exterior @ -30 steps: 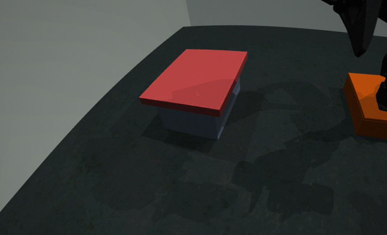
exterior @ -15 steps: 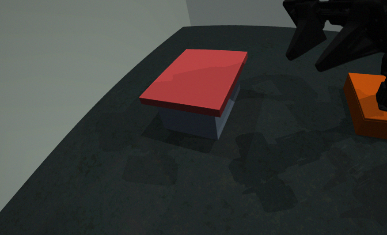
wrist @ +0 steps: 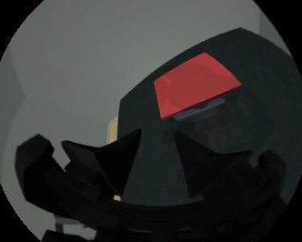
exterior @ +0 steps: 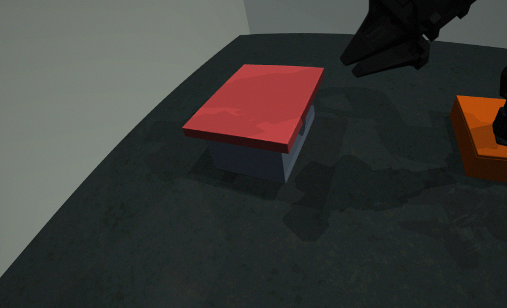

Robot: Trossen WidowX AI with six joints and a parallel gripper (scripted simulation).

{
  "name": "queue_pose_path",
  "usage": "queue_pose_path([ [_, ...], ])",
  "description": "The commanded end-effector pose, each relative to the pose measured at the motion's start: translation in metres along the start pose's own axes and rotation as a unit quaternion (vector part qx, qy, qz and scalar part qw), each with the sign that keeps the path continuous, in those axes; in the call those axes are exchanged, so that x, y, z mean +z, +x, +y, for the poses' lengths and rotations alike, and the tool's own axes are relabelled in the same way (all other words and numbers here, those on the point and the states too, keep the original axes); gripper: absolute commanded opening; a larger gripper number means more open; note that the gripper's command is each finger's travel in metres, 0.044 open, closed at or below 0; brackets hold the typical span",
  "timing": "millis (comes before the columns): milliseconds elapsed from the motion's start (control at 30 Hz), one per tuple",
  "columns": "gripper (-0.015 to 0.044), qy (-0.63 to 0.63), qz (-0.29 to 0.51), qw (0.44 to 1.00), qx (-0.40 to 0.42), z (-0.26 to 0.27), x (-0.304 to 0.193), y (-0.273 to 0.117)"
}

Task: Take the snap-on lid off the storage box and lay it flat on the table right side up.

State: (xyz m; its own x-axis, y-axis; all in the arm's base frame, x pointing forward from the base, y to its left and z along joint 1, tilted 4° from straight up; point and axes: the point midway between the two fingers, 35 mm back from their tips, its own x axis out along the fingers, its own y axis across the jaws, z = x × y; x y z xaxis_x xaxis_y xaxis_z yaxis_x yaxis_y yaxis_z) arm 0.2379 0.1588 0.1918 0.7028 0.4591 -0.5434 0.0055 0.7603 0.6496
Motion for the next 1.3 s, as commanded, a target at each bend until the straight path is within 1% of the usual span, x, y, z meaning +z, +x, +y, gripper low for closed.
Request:
queue_pose_path([
  [0, 0.0235, 0.435, -0.150, 0.885, -0.074, -0.049, 0.053, 0.004],
  [833, 0.0235, 0.445, -0.154, 0.879, -0.075, -0.050, 0.054, 0.004],
  [900, 0.0235, 0.445, -0.154, 0.879, -0.074, -0.055, 0.050, 0.010],
  [1033, 0.0235, 0.445, -0.154, 0.879, -0.075, -0.081, 0.030, 0.035],
  [1267, 0.0235, 0.445, -0.154, 0.879, -0.075, -0.082, 0.029, 0.037],
])
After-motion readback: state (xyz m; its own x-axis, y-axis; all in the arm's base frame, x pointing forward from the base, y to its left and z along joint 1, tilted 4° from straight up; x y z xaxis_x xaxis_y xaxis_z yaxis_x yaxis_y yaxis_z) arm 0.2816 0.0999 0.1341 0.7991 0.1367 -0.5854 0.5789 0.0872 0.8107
